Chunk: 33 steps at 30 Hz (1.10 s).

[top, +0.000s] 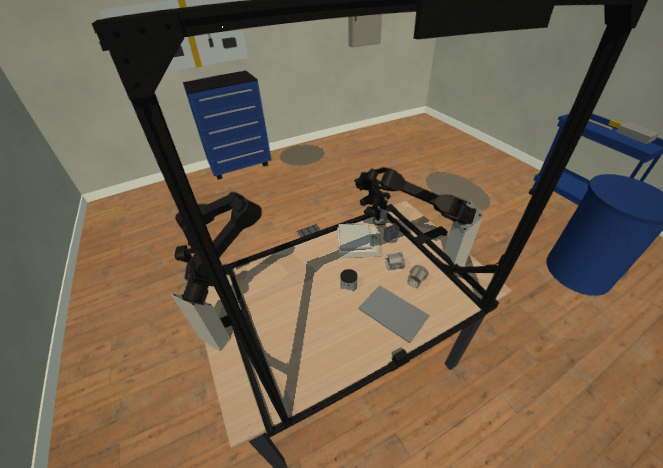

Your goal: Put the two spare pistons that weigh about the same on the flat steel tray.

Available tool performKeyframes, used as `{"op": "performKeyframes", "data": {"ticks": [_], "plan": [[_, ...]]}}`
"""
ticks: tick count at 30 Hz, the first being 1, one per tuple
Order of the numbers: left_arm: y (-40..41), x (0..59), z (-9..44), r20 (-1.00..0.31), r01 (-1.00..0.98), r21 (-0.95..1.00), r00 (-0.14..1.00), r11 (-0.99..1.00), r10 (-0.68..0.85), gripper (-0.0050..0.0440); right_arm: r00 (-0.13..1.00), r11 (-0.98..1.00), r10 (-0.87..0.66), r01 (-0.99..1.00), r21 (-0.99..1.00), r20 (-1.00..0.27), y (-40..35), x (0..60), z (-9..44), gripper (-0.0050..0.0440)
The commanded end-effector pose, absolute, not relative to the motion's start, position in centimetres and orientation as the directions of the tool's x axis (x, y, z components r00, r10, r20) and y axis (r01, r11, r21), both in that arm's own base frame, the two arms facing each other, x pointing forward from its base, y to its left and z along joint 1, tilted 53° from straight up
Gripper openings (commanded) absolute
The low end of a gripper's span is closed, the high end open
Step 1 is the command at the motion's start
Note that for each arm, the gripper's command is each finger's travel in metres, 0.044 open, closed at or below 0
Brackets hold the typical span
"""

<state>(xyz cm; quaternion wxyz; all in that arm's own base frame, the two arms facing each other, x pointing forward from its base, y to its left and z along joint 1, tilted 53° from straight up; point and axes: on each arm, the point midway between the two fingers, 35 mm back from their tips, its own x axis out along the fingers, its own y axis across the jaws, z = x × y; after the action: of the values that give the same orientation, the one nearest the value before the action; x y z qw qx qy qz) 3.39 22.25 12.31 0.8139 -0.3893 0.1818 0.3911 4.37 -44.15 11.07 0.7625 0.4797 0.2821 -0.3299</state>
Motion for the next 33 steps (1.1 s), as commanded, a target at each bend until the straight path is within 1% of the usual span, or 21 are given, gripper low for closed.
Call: {"op": "performKeyframes", "data": {"ticks": [1,33], "plan": [[22.2,3.4,12.3,-0.599,-0.776,-0.493,0.63,0.393,0.494,0.044,0.624,0.329,-0.249,0.774,0.541,-0.741,-43.9,3.8,12.1,0.0158],[22.2,3.4,12.3,-0.599,-0.776,-0.493,0.63,0.393,0.494,0.044,0.625,0.33,-0.256,0.774,0.54,-0.738,-41.7,0.9,15.0,0.0158]]}}
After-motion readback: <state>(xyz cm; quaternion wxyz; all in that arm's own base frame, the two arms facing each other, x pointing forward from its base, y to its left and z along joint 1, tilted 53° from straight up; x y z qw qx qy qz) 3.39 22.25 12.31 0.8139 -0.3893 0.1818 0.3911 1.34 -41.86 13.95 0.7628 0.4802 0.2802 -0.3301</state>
